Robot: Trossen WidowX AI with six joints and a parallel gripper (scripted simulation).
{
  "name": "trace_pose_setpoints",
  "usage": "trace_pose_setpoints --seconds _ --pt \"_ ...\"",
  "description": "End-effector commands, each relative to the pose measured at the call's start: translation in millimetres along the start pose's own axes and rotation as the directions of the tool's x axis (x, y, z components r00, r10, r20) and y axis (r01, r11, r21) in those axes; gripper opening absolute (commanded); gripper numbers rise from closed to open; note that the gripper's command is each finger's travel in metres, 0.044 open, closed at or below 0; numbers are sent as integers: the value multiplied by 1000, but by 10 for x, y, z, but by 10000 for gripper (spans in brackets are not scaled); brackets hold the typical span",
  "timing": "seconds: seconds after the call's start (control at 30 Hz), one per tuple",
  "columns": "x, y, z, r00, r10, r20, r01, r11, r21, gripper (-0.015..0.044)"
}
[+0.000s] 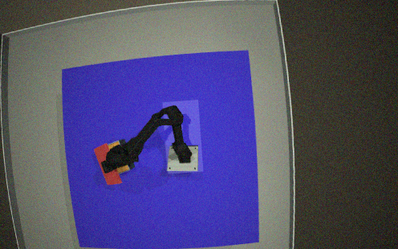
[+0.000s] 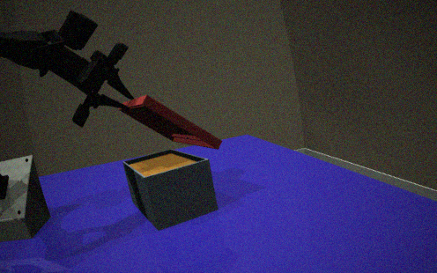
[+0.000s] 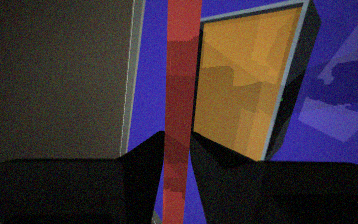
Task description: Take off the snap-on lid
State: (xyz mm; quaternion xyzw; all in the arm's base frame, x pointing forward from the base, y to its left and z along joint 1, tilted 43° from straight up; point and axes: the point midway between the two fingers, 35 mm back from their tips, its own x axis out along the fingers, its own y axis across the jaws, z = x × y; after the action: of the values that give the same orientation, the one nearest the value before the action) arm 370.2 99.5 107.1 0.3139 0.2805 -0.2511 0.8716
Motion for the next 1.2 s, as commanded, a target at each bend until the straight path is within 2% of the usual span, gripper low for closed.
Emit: trace_pose_setpoints --seconds 0.0,1.17 --pt "-20 22 -84 1000 11 0 -11 1000 8 0" --pt "-77 -19 -787 1000 11 -3 -11 1000 10 0"
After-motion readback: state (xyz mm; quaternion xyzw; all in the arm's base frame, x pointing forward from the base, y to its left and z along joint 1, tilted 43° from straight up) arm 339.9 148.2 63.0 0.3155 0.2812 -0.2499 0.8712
